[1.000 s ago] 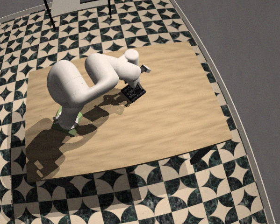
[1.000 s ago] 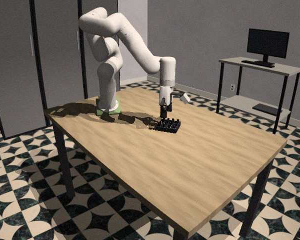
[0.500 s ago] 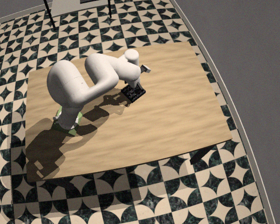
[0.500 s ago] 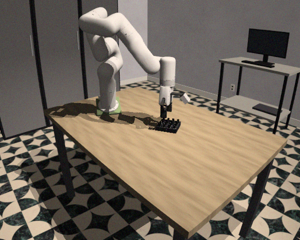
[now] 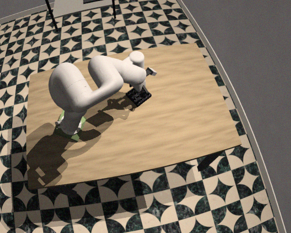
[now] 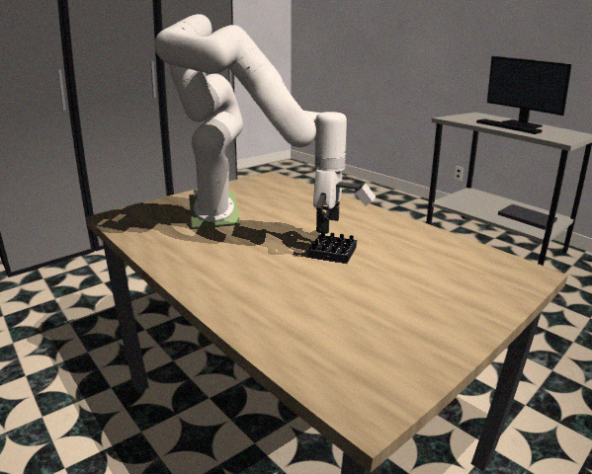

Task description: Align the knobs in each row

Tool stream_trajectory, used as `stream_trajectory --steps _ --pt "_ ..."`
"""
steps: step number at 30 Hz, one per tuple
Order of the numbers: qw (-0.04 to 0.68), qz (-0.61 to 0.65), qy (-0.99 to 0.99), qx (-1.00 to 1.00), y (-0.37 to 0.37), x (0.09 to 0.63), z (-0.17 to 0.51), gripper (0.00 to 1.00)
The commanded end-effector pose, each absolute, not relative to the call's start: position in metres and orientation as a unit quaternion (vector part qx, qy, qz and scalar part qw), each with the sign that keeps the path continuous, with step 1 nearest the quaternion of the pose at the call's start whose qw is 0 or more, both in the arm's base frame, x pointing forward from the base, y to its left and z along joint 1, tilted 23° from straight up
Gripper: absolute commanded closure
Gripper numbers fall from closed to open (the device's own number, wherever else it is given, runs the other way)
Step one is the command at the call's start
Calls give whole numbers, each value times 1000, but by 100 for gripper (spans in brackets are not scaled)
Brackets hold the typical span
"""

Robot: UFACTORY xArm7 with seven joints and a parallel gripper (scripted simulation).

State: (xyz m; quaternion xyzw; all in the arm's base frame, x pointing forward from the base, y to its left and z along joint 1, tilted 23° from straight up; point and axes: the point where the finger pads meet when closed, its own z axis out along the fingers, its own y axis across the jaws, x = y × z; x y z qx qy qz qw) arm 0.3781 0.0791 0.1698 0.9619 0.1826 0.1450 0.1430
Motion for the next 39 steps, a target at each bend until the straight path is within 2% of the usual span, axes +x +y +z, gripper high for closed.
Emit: stream_trajectory --steps 1,39 --pt "143 147 183 962 80 379 171 0" --pt "143 147 183 962 76 371 169 0"
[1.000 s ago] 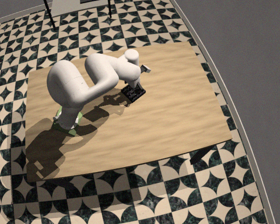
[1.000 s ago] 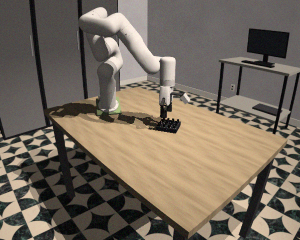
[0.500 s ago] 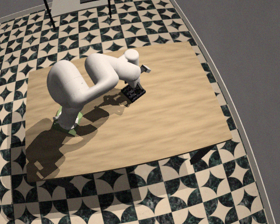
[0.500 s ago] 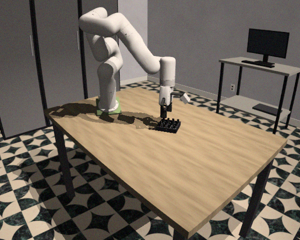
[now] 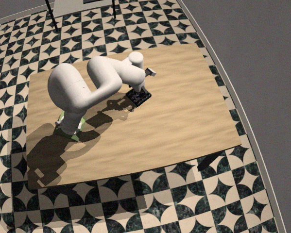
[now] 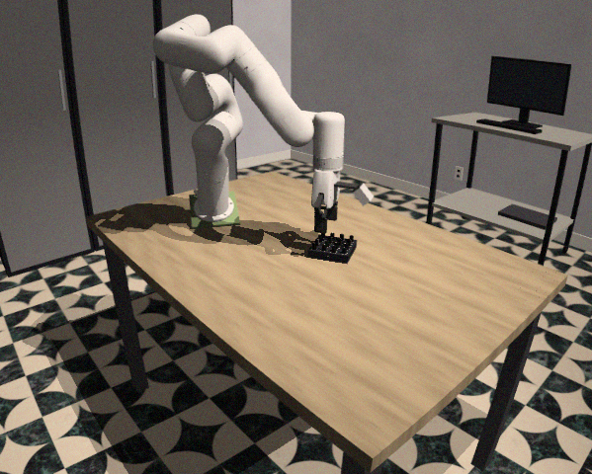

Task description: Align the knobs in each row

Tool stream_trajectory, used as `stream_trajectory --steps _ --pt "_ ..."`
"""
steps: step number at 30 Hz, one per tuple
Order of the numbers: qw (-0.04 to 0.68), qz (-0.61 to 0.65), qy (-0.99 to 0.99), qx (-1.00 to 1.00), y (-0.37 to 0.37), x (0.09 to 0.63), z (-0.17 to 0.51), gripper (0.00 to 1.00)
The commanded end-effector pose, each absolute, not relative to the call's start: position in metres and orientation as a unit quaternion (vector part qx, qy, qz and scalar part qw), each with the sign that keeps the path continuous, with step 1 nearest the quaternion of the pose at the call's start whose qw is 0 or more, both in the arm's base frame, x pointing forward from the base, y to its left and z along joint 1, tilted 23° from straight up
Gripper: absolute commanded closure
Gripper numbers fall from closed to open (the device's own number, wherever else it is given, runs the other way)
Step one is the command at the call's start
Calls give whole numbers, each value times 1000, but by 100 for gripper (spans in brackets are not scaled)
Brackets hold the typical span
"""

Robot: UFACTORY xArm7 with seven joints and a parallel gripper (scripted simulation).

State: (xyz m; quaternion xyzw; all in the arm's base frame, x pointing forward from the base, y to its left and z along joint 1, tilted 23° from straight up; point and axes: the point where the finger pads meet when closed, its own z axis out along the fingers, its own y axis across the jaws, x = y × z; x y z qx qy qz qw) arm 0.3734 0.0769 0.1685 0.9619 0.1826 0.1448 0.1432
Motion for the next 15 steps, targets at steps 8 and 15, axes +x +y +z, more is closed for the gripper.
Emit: stream_trajectory --steps 8,15 --pt "143 147 183 962 71 361 166 0" --pt "143 147 183 962 65 347 163 0"
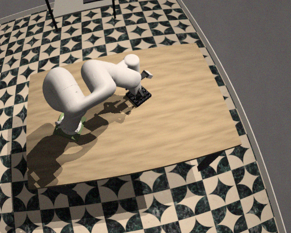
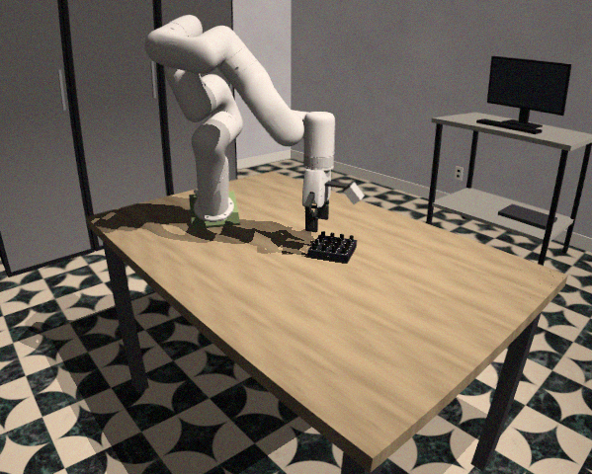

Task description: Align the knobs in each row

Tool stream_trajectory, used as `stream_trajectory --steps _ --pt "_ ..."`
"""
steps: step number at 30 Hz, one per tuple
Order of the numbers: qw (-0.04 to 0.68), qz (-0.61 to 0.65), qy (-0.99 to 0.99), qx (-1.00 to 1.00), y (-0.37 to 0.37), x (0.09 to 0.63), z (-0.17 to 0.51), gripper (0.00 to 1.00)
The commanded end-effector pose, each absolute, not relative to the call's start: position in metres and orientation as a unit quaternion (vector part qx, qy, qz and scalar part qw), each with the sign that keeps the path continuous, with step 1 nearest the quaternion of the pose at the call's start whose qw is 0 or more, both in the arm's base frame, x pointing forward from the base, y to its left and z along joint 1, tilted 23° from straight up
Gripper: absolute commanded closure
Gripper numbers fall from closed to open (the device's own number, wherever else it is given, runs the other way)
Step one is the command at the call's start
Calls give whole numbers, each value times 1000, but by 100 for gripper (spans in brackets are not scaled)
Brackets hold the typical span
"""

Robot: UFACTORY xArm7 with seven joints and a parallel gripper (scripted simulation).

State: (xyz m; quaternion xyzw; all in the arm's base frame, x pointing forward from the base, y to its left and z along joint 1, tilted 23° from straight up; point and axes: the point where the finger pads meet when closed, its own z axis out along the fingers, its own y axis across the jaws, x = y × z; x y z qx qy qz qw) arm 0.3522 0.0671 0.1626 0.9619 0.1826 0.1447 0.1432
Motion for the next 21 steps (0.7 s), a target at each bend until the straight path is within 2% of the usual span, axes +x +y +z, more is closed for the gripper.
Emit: stream_trajectory --steps 1,21 --pt "143 147 183 962 64 345 162 0" --pt "143 147 183 962 58 333 159 0"
